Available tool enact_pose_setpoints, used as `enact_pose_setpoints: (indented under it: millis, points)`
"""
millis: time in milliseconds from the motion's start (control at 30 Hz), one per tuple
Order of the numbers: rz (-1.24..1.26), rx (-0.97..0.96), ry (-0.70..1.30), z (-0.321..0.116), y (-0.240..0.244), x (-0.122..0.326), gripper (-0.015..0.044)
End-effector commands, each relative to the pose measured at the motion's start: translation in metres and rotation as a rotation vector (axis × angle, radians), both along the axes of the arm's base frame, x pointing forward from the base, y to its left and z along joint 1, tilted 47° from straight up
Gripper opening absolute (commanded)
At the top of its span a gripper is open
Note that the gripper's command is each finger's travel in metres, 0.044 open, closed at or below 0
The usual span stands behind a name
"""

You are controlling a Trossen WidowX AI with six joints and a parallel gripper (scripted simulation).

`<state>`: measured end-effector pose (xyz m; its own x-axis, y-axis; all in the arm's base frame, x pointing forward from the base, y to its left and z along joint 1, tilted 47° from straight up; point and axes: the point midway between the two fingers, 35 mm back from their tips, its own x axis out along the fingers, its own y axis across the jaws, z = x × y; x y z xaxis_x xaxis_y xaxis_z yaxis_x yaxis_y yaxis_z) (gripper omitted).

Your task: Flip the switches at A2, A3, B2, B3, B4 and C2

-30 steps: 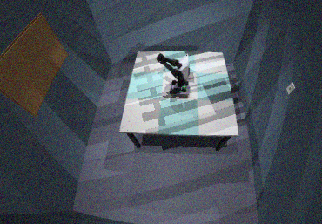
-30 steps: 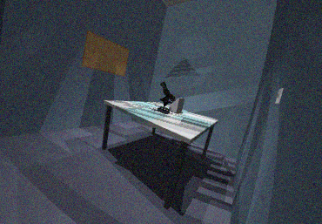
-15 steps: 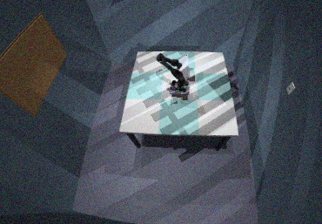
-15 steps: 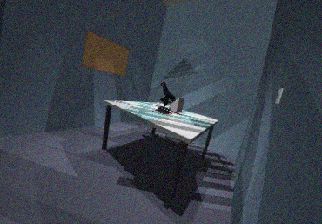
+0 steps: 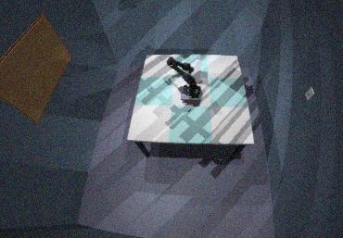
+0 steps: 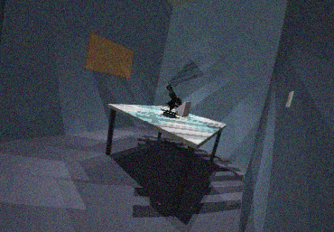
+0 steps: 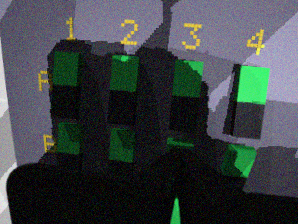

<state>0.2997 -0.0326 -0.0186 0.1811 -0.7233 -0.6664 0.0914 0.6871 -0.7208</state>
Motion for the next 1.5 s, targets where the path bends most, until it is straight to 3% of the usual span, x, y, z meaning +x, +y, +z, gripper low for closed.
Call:
enact_pose_setpoints:
  millis: [0,1267,1467]
  points:
    - [0.004,-0.005,0.006,-0.001,-0.001,0.000,0.0000]
    - [0.004,-0.005,0.006,-0.004,-0.005,0.001,0.0000]
    - [0.022,-0.004,-0.010,0.036,0.042,-0.013,0.0000]
